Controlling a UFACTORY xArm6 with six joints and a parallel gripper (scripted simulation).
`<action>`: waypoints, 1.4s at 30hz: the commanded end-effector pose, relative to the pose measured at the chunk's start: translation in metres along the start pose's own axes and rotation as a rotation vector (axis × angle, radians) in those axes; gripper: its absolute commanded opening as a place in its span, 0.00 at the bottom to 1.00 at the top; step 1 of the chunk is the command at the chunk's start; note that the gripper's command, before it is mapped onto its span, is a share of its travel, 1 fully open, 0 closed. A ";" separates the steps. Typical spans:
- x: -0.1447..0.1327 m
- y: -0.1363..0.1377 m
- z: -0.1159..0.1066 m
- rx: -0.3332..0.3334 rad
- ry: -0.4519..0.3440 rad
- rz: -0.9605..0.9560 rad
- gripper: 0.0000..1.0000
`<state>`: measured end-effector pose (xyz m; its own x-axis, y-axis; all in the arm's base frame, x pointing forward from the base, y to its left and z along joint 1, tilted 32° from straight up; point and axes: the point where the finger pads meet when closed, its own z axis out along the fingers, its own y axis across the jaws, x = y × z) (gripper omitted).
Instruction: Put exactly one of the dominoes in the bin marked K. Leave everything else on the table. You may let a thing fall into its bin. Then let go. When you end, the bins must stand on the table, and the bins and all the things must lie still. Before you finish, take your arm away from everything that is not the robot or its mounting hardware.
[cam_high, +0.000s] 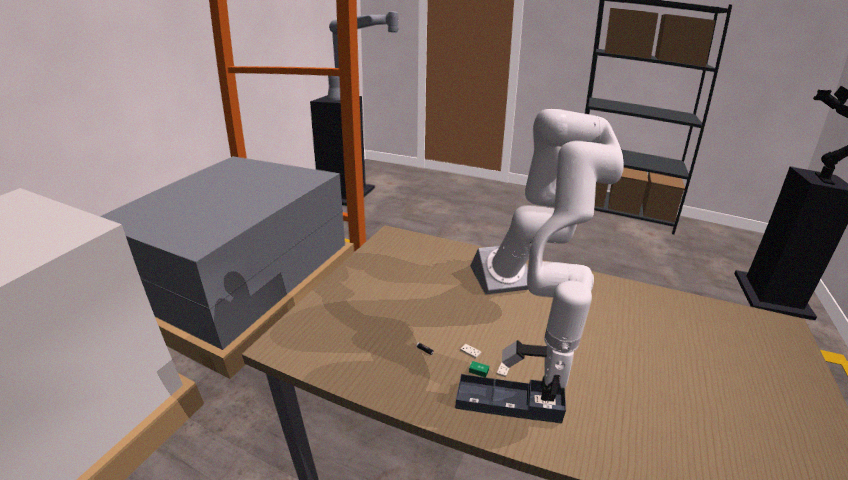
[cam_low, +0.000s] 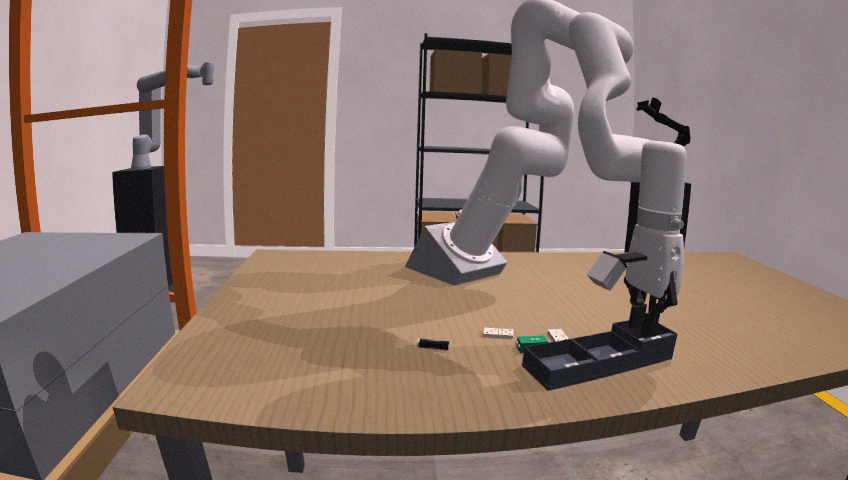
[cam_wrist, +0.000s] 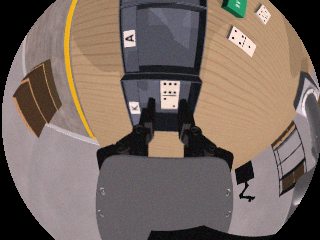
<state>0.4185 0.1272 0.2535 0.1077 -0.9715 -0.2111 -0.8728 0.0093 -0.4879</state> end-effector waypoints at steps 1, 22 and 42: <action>0.000 -0.001 -0.007 0.003 -0.001 0.000 0.31; 0.000 -0.001 -0.043 0.003 -0.001 0.000 1.00; 0.000 -0.001 -0.115 0.004 -0.001 0.000 1.00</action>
<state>0.3712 0.1037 0.3367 0.1074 -0.9716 -0.2108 -0.8733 0.0092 -0.4871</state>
